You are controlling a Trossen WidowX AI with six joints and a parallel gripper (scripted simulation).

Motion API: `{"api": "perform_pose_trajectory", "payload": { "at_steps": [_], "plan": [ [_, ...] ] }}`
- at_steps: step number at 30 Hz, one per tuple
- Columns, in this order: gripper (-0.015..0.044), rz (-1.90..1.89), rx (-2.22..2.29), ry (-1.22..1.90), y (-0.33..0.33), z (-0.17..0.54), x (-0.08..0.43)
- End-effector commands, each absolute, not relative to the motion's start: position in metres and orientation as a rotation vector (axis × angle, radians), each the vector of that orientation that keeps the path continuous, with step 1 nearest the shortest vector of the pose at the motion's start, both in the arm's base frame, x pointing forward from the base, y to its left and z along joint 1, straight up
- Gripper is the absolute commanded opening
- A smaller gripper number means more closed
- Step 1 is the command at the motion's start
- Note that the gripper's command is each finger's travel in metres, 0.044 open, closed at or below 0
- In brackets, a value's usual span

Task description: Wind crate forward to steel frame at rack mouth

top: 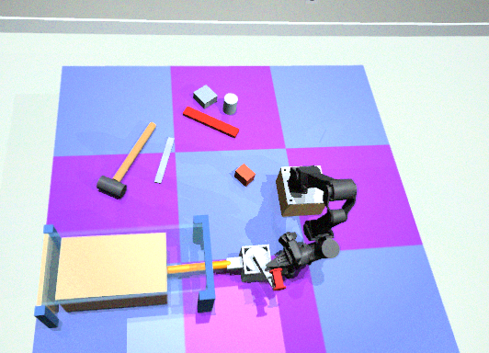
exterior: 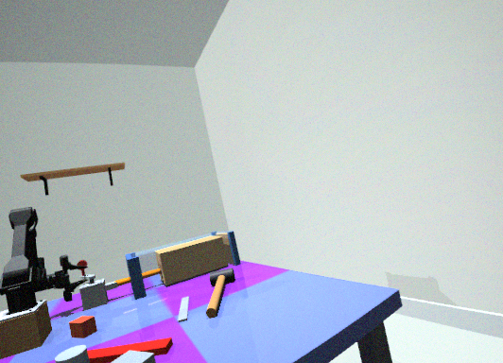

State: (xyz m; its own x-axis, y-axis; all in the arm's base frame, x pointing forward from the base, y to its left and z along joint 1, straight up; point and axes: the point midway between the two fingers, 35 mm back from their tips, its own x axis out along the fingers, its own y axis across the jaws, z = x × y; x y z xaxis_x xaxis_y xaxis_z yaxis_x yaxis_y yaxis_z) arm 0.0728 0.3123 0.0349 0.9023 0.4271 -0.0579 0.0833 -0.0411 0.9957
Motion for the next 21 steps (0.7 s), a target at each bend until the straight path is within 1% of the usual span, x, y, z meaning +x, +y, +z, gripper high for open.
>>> {"api": "perform_pose_trajectory", "payload": {
  "at_steps": [1,7,13,21],
  "plan": [
    [0.0240,0.295,1.609,0.440,0.311,0.030,0.057],
    [0.0240,0.341,1.611,0.509,0.293,0.020,0.017],
    [0.0240,0.463,1.620,0.570,0.267,0.031,-0.013],
    [0.0240,0.502,1.623,0.590,0.260,0.036,-0.019]
  ]
}}
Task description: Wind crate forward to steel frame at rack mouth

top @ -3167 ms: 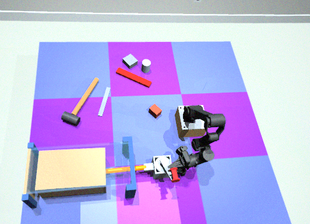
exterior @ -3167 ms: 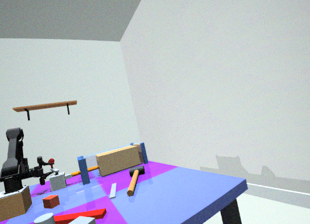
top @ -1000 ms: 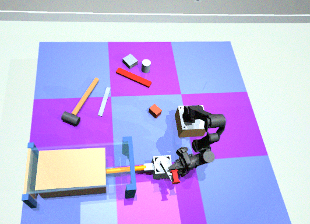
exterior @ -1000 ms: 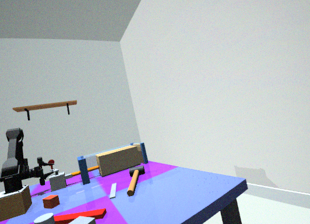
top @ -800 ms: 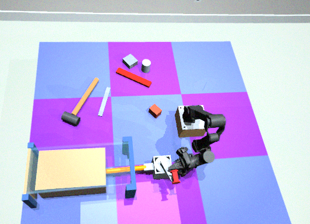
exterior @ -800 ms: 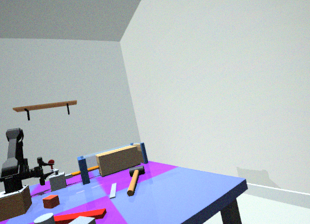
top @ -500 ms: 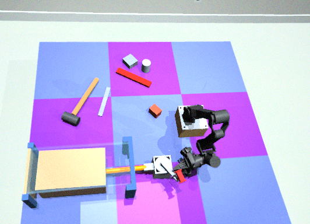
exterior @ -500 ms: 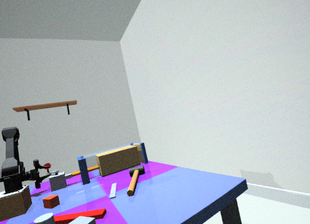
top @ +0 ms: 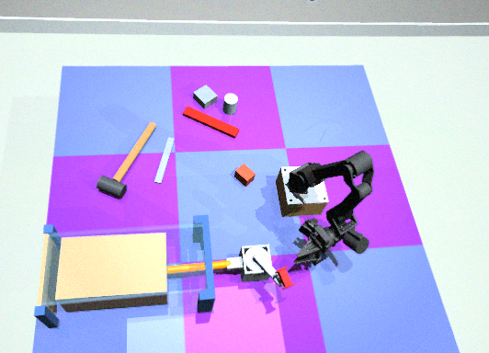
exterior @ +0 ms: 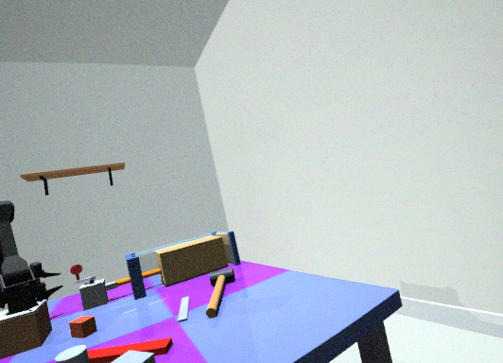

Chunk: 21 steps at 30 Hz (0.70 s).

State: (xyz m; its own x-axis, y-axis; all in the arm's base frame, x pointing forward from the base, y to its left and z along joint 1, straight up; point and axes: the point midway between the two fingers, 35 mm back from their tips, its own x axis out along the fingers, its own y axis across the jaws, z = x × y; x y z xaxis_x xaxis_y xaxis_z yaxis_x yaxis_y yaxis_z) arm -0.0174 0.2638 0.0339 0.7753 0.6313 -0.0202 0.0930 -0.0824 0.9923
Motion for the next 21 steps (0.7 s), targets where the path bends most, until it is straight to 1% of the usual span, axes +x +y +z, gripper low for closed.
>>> {"api": "perform_pose_trajectory", "payload": {
  "at_steps": [1,15,21],
  "plan": [
    [0.0240,0.502,1.623,0.590,0.260,0.036,-0.019],
    [0.0240,0.502,1.623,0.590,0.261,0.037,-0.019],
    [0.0240,0.501,1.620,0.590,0.265,0.075,-0.022]
  ]
}}
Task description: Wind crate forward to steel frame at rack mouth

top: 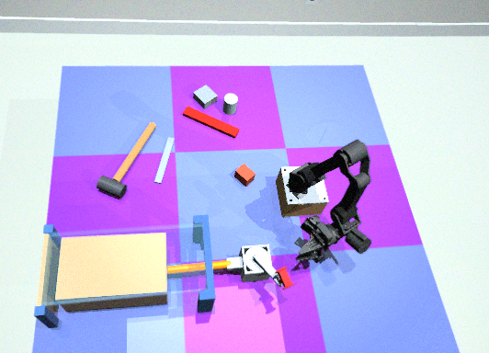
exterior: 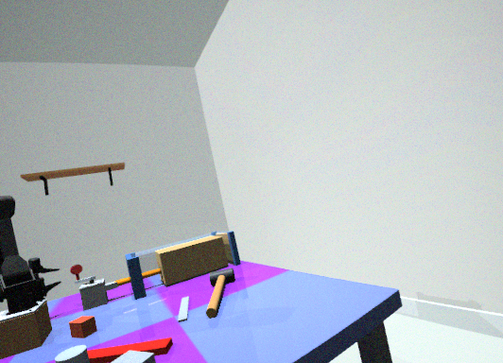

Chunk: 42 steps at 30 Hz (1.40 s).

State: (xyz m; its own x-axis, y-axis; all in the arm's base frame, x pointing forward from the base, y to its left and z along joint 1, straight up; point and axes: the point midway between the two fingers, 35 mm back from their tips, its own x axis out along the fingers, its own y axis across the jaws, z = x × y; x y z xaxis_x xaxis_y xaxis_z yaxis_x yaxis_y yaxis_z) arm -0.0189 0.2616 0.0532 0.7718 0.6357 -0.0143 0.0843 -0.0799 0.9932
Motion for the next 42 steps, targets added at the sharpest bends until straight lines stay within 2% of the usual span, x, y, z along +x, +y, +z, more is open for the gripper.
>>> {"api": "perform_pose_trajectory", "payload": {
  "at_steps": [1,7,27,28,35,42],
  "plan": [
    [0.0240,0.501,1.619,0.590,0.265,0.084,-0.022],
    [0.0240,0.501,1.614,0.591,0.259,0.134,-0.017],
    [0.0240,0.501,1.620,0.592,0.260,0.132,-0.017],
    [0.0266,0.500,1.598,0.600,0.261,0.131,-0.018],
    [0.0440,0.473,0.861,0.571,0.294,0.117,-0.009],
    [0.0440,0.494,0.089,0.594,0.320,0.111,0.013]
  ]
}}
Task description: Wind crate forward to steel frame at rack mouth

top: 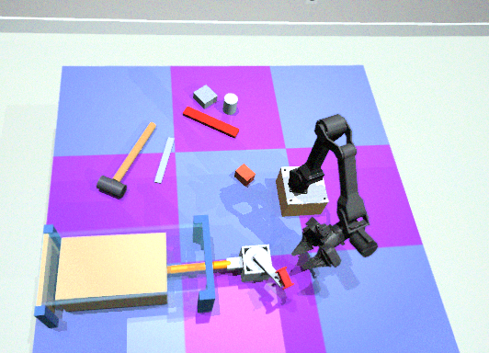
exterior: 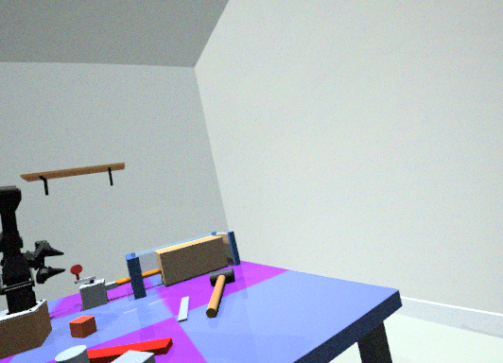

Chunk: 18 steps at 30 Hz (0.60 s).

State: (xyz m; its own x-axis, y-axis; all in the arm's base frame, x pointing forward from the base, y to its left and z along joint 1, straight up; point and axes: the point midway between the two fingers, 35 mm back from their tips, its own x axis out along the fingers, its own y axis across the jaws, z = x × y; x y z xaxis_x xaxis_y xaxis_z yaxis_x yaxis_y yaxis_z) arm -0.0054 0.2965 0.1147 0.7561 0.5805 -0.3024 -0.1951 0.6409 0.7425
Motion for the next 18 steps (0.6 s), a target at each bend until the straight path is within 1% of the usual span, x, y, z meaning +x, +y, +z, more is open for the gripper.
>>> {"api": "perform_pose_trajectory", "payload": {
  "at_steps": [1,5,18],
  "plan": [
    [0.0440,0.505,-0.017,0.605,0.322,0.111,0.016],
    [0.0440,0.565,-0.398,0.665,0.329,0.111,0.030],
    [0.0440,0.841,-1.077,0.808,0.332,0.121,0.058]
  ]
}}
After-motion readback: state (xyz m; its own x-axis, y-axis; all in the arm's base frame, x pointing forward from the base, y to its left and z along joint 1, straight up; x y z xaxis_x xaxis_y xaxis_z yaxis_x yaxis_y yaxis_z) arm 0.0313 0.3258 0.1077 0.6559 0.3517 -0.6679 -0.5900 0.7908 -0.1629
